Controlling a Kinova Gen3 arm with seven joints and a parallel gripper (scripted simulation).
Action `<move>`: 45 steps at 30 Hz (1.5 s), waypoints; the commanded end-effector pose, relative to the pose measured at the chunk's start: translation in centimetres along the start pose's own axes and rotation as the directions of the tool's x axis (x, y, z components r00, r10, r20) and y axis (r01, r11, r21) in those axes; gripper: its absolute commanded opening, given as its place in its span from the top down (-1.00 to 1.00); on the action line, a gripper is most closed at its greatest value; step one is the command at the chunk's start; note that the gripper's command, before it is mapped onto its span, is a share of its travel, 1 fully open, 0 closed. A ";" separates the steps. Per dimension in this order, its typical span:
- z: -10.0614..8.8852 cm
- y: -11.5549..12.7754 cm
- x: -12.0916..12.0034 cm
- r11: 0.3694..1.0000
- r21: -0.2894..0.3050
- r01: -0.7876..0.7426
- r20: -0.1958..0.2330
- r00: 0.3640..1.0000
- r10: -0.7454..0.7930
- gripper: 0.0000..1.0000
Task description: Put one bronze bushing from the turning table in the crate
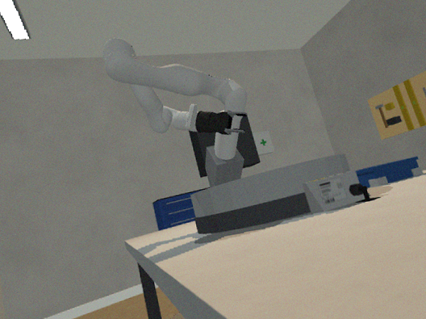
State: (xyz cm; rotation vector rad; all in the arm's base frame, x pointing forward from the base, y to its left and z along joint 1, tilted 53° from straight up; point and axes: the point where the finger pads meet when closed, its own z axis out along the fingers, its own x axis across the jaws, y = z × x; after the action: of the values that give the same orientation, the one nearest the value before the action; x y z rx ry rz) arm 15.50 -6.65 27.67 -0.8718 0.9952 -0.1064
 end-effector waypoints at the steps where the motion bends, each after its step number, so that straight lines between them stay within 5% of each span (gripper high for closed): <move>1: 0.0 0.0 0.0 1.000 -0.002 0.003 -0.001 1.000 -0.003 -1.00; 3: 0.0 0.0 0.0 1.000 -0.002 0.003 -0.001 1.000 -0.003 -1.00; 8: 3.5 -1.0 -4.1 1.000 -0.001 0.002 -0.001 1.000 -0.002 -1.00; 20: 3.5 -1.0 -4.1 1.000 -0.001 0.002 -0.001 1.000 -0.002 -1.00; 25: 7.0 -2.0 -8.1 1.000 0.000 0.001 -0.001 1.000 -0.001 -1.00; 37: 7.0 -2.0 -8.1 1.000 0.000 0.001 -0.001 1.000 -0.001 -1.00; 38: 7.7 -2.1 -9.0 0.992 -0.127 -0.002 0.082 0.997 0.012 -1.00; 42: 10.3 -2.5 -12.4 0.992 -0.127 -0.002 0.082 0.997 0.012 -1.00; 45: 10.3 -2.5 -12.4 0.992 -0.127 -0.002 0.082 0.997 0.012 -1.00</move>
State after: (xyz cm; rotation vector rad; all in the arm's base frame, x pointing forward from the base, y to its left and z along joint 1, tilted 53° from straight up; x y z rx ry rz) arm 16.77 2.26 40.44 -1.0369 0.8869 0.1065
